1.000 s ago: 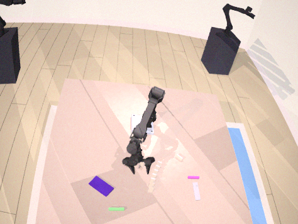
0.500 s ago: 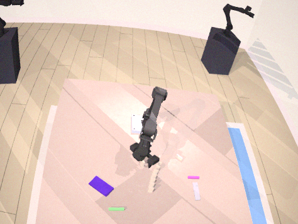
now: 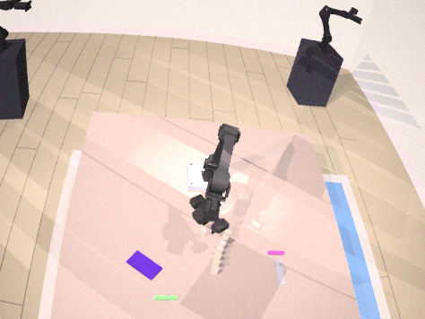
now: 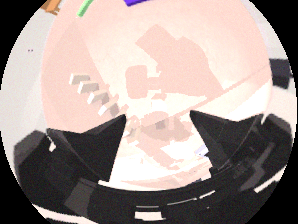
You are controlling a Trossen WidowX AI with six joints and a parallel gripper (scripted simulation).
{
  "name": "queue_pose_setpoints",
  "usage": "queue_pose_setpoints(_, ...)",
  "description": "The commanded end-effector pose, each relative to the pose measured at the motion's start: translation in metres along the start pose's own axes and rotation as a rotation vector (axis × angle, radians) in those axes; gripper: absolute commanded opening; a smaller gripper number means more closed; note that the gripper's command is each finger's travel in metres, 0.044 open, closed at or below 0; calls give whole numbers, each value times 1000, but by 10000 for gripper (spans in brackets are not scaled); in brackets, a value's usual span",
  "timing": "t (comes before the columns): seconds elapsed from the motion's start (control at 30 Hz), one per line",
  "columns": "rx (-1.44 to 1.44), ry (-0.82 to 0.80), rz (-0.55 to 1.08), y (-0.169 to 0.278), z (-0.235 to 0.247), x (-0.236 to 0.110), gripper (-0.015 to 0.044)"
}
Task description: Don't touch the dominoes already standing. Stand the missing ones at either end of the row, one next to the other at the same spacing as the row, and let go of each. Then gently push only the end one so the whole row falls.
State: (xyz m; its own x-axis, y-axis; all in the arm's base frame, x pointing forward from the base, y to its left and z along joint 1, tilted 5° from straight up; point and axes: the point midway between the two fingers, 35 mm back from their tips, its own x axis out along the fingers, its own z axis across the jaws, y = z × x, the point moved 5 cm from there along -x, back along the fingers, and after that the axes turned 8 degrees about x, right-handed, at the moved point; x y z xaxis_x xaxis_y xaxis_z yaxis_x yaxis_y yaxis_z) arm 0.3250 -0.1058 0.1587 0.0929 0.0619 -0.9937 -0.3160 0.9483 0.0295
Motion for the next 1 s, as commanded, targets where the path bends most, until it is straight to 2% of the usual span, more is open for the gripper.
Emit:
queue_pose_setpoints(0.0, 4, 15, 7, 2, -3, 29, 440)
queue_pose_setpoints(0.07, 4, 15, 7, 3, -4, 40, 440)
queue_pose_setpoints(0.53, 4, 15, 8, 3, -4, 56, 440)
queue_pose_setpoints(0.97, 4, 15, 8, 3, -4, 56, 107)
